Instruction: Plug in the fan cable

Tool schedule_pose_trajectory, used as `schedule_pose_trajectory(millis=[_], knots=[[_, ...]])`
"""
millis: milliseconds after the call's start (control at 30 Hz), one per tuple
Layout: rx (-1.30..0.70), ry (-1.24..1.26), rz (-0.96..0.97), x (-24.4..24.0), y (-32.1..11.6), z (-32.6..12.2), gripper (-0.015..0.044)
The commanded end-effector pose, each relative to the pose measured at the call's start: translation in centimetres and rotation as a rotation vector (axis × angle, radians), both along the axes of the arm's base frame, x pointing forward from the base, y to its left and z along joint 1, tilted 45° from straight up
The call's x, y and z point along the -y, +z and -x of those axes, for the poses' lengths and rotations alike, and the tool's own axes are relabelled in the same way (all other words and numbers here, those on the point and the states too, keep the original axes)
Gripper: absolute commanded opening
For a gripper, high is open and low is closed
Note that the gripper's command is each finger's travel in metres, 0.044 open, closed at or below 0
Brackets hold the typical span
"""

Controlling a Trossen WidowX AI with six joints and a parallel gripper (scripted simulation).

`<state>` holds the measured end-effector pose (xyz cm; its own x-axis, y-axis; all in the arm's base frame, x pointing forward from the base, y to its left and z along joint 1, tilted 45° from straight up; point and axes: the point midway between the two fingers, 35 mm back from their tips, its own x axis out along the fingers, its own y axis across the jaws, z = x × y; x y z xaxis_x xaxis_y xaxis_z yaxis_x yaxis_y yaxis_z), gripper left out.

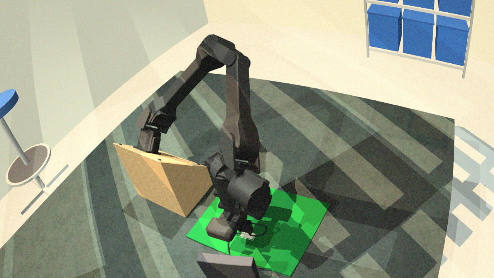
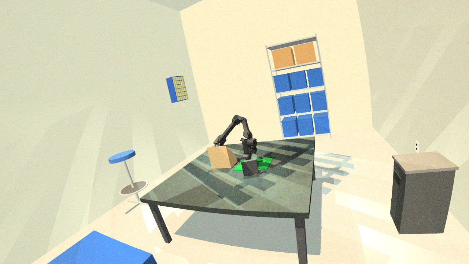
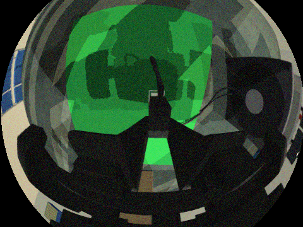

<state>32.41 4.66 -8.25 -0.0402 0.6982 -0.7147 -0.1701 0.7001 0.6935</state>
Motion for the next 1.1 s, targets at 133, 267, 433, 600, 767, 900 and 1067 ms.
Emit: schedule_pose_trajectory(millis=[133, 267, 433, 600, 767, 900, 1067], knots=[[-0.003, -0.005, -0.004, -0.2, -0.2, 0.0, 0.0000], [-0.003, -0.005, -0.004, -0.4, -0.4, 0.0, 0.0000], [-0.003, -0.005, -0.004, -0.7, -0.7, 0.0, 0.0000], [-0.003, -0.004, -0.004, -0.9, -0.9, 0.0, 0.0000], [-0.003, -0.004, -0.004, -1.1, -1.1, 0.1, 0.0000], [-0.003, -0.004, -0.004, -1.3, -1.3, 0.1, 0.0000], [0.003, -0.002, -0.001, -1.1, -1.0, 0.0, 0.0105]])
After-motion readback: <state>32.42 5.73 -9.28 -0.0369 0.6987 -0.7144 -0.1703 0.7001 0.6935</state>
